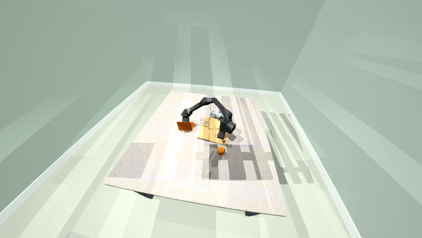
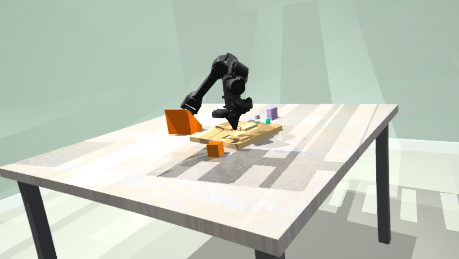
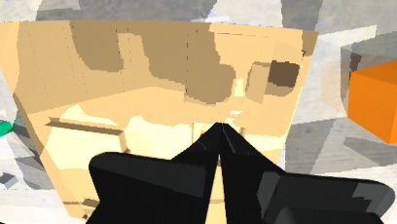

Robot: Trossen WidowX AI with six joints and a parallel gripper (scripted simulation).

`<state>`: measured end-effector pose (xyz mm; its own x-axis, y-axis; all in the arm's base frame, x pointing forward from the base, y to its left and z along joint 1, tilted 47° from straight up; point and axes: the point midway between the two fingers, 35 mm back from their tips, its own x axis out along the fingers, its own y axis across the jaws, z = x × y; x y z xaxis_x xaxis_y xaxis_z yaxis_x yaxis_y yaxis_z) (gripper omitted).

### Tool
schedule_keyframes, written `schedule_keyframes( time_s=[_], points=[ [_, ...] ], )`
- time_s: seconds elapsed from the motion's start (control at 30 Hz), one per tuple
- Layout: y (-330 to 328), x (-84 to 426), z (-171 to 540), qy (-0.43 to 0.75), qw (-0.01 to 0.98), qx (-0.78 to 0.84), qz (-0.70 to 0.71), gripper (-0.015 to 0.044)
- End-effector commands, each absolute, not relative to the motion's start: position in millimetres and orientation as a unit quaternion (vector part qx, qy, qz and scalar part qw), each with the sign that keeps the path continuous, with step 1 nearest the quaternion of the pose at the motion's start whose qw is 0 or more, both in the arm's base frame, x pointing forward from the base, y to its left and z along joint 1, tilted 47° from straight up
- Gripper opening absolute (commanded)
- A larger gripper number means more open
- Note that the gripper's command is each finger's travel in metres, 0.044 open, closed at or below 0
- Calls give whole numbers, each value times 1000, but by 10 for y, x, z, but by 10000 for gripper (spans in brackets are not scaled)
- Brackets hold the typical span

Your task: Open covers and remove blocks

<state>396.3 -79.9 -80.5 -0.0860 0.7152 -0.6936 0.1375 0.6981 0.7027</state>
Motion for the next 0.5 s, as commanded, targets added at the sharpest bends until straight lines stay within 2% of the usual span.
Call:
schedule_keyframes(
  time_s=[0.0,0.3,0.47],
  points=[
    [-858,3973,-770,696,605,304,238,0],
    [-876,3980,-715,698,602,308,237,0],
    [-762,3917,-496,718,569,365,168,0]
  ],
)
